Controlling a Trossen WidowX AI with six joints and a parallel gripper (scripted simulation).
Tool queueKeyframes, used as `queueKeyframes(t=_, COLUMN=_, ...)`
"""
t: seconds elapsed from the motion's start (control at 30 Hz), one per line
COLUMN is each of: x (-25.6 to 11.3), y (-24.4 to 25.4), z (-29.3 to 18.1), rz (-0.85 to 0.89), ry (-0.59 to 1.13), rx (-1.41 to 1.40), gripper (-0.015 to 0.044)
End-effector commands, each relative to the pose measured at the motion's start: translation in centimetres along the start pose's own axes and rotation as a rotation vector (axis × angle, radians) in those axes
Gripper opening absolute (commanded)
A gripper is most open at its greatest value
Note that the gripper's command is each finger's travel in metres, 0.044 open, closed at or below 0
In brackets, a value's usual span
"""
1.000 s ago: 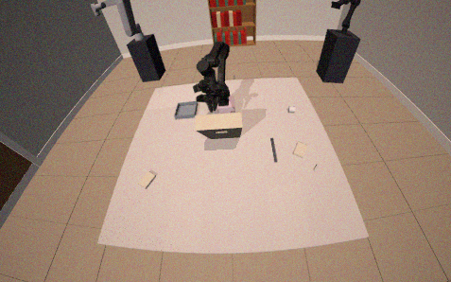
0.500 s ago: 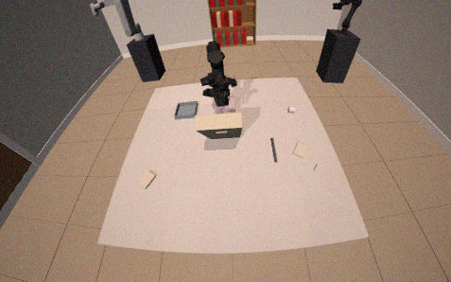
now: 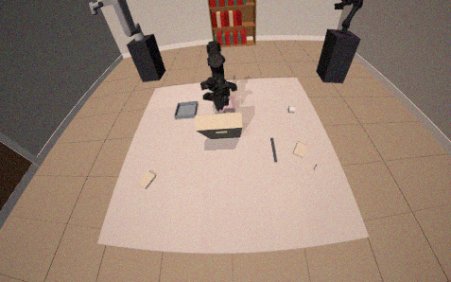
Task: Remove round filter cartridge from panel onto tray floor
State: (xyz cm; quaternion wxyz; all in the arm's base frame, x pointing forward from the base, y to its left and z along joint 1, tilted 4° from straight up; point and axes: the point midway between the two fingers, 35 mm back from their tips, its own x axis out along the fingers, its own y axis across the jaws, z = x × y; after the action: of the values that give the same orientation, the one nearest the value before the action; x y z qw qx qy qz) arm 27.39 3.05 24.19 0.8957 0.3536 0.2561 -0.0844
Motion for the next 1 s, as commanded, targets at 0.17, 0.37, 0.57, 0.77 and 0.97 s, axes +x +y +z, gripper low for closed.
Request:
queueKeyframes(t=0.17, x=1.4, y=-0.1, z=-0.1, rz=0.000, ry=0.005, rx=-0.003, gripper=0.0098)
queueKeyframes(t=0.37, x=2.4, y=-0.1, z=-0.2, rz=0.001, ry=0.005, rx=-0.003, gripper=0.0098)
queueKeyframes(t=0.57, x=3.2, y=-0.2, z=-0.2, rz=0.001, ry=0.004, rx=-0.003, gripper=0.0098)
queueKeyframes(t=0.77, x=3.2, y=-0.2, z=-0.3, rz=0.001, ry=0.004, rx=-0.003, gripper=0.0098)
queueKeyframes(t=0.97, x=3.2, y=-0.1, z=-0.2, rz=0.001, ry=0.004, rx=-0.003, gripper=0.0098)
